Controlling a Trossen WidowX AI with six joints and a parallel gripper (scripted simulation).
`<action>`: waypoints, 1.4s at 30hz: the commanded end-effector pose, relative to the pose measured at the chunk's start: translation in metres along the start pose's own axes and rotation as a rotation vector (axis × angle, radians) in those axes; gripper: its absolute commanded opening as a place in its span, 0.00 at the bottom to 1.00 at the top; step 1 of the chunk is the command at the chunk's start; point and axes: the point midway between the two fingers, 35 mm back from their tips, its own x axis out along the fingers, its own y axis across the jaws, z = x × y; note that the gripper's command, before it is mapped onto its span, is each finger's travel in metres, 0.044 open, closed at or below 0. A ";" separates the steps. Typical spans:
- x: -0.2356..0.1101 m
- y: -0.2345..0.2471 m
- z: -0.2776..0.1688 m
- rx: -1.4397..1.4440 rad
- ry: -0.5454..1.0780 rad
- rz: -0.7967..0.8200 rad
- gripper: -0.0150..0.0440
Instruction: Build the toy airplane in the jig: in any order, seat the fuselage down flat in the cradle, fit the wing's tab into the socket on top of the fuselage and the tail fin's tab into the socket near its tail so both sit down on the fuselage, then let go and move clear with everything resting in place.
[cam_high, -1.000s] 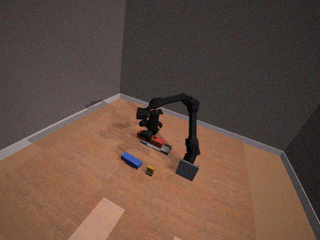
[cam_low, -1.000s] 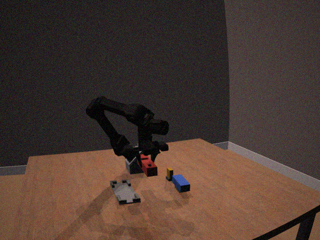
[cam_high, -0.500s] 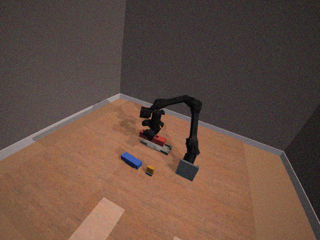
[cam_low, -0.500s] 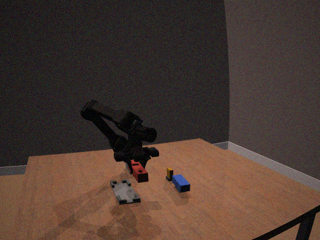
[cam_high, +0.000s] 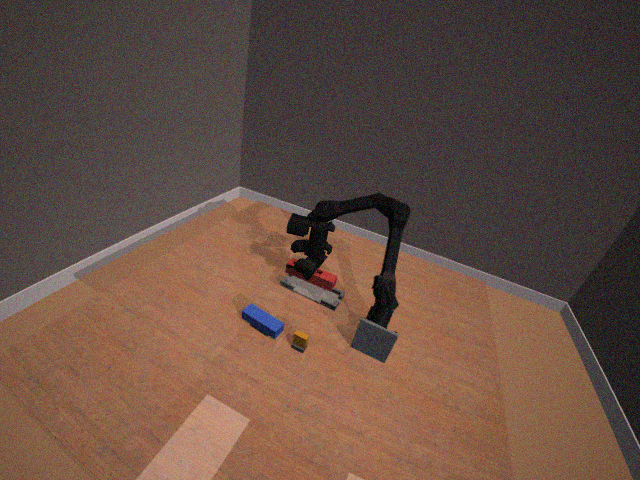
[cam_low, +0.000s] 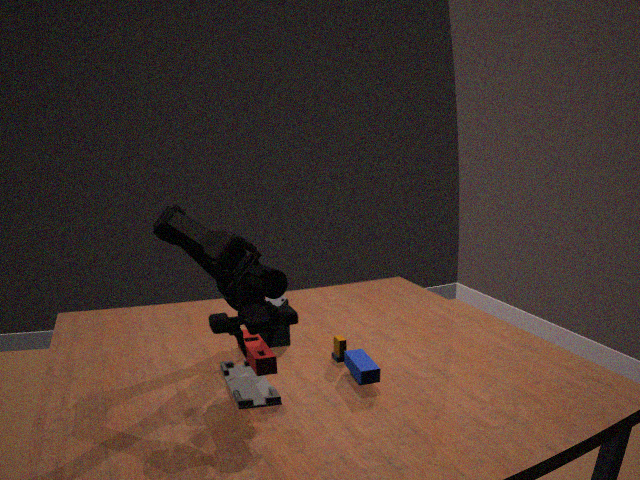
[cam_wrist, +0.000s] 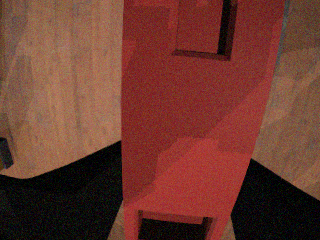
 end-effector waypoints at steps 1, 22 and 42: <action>0.004 -0.012 -0.004 -0.007 -0.006 -0.010 0.25; 0.008 -0.022 -0.007 -0.012 -0.004 -0.017 0.58; 0.015 -0.024 -0.006 -0.012 -0.004 -0.017 0.58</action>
